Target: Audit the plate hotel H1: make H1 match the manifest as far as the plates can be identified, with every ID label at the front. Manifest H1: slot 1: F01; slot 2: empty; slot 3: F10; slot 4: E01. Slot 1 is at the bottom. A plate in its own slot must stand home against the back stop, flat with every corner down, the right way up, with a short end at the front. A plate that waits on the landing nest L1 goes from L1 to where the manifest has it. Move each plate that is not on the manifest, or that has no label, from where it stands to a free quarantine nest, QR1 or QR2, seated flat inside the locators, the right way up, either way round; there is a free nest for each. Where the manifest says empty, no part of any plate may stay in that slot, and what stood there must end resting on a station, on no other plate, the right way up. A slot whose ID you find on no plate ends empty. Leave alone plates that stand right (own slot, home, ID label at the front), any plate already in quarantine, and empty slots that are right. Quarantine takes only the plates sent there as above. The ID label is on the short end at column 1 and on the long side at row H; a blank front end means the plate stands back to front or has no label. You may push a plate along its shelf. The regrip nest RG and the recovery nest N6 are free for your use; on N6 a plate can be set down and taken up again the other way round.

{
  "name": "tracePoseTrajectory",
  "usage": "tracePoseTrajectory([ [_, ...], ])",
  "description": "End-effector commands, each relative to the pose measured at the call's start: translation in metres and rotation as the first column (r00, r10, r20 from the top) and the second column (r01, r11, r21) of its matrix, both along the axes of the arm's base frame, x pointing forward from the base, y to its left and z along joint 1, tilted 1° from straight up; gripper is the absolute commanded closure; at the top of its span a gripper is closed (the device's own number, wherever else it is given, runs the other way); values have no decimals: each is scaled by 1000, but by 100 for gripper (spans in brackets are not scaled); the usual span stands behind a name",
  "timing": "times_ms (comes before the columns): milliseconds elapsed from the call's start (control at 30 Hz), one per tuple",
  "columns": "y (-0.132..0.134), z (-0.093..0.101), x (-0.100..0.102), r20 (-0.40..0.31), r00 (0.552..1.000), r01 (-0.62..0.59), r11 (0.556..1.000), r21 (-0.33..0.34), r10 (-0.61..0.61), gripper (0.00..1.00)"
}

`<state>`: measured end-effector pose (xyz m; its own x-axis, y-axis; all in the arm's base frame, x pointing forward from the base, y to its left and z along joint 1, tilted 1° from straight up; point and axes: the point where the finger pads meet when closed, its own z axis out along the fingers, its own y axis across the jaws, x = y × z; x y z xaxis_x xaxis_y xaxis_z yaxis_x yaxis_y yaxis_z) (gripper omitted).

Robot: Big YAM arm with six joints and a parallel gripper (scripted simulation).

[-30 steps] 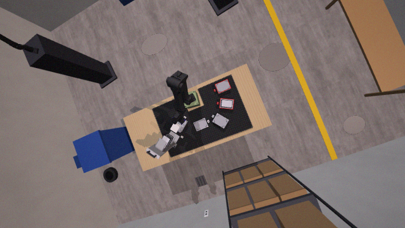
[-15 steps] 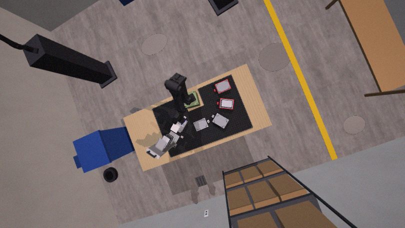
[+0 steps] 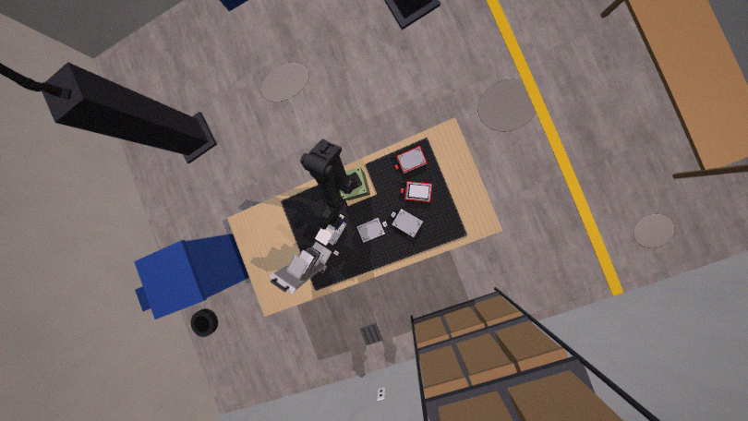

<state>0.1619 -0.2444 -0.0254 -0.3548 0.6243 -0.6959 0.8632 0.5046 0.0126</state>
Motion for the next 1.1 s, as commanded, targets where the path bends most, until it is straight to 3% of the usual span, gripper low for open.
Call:
tracePoseTrajectory([
  [0,0,1,3,17,1000,2,1000,-12,-2,14],
  [1067,0,-13,3,17,1000,2,1000,-12,-1,14],
])
